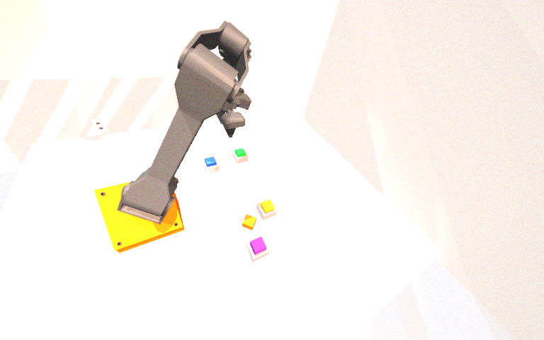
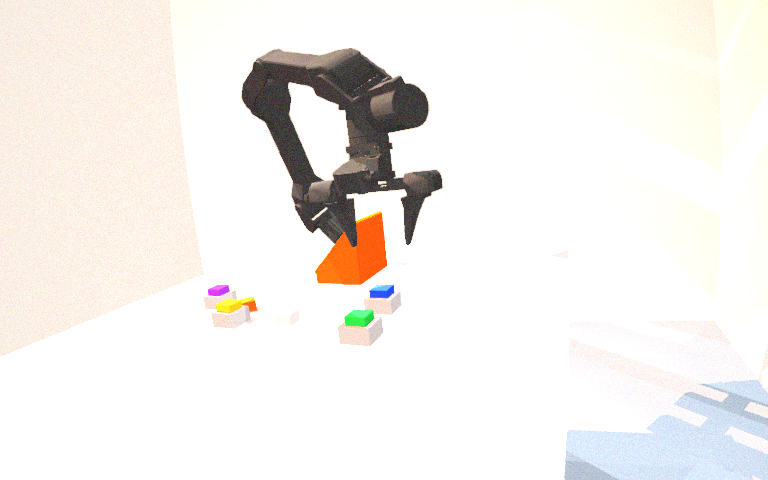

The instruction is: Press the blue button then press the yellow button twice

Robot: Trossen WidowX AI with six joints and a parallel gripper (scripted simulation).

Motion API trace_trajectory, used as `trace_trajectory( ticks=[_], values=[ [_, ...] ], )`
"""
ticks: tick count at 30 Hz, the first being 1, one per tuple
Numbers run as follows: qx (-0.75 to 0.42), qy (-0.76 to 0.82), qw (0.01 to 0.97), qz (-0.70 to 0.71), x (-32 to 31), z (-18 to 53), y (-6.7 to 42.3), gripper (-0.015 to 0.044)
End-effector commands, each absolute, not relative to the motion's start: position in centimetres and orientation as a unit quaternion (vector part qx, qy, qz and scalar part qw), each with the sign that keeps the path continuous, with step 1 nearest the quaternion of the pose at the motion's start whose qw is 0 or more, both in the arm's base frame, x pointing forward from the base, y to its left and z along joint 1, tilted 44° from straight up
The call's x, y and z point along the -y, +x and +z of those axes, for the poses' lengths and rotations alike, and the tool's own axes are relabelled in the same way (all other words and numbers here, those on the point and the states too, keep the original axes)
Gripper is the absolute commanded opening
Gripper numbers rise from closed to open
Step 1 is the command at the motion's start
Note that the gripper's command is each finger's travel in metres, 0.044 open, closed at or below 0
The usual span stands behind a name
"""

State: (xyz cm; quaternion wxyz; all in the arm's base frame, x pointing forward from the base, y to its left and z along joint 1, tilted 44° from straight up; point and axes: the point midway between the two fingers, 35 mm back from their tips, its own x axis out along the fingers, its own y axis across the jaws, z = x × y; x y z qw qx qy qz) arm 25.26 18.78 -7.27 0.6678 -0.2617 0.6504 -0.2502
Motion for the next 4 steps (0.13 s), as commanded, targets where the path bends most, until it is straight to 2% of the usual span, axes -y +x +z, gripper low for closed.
trace_trajectory(
  ticks=[1, 4],
  values=[
    [-0.650, -0.257, 0.665, -0.262, -19.67, -8.35, 24.45, 0.0400],
    [-0.650, -0.257, 0.665, -0.262, -19.67, -8.35, 24.45, 0.0400]
  ],
)
